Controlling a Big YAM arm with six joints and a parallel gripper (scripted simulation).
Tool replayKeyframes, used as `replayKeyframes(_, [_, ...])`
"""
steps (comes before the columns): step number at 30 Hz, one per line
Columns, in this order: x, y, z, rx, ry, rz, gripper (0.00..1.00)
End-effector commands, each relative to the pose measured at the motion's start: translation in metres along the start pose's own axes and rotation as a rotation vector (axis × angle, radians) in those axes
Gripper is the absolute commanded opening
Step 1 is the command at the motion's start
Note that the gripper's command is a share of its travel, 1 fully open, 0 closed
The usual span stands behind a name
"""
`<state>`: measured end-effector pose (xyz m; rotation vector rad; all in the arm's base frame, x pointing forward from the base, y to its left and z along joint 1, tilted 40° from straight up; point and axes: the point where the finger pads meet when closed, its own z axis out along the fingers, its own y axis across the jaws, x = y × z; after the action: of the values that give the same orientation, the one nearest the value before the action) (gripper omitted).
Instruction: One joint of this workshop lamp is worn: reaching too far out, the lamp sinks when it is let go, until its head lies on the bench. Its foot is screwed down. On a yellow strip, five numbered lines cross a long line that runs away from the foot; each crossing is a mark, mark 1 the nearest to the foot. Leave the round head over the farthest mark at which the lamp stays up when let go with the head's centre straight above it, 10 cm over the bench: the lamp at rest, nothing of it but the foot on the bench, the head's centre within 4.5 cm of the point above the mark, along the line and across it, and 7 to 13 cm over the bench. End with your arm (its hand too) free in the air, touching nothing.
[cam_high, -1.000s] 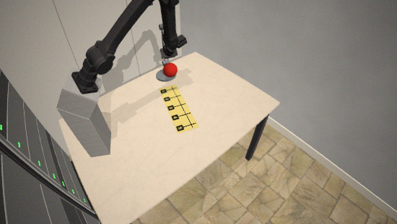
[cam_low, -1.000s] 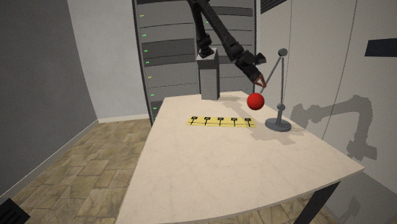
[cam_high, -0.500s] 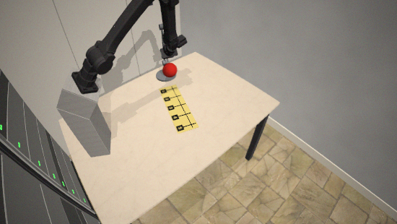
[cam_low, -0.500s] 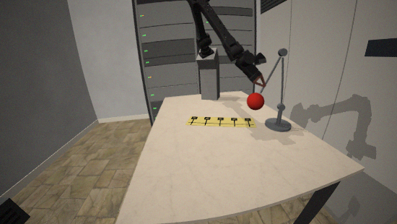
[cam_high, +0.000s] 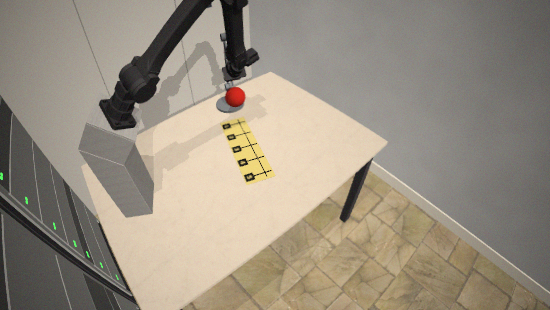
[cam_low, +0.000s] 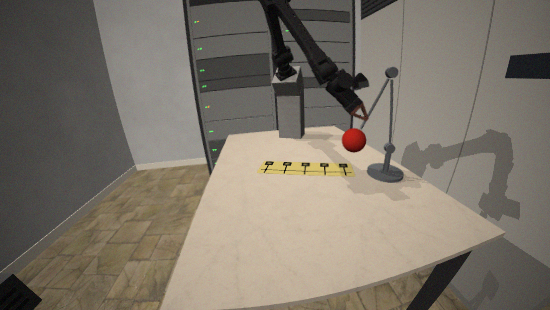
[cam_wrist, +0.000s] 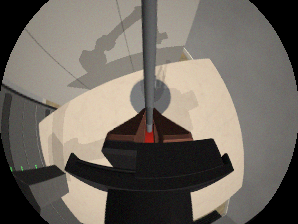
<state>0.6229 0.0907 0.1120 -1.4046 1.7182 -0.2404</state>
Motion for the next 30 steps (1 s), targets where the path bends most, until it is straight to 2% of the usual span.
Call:
replayKeyframes(1, [-0.001, -0.002, -0.002, 0.006, -0.008, -0.004, 0.0])
replayKeyframes(30, [0.052, -0.002, -0.009, 0.004, -0.022, -0.006, 0.0])
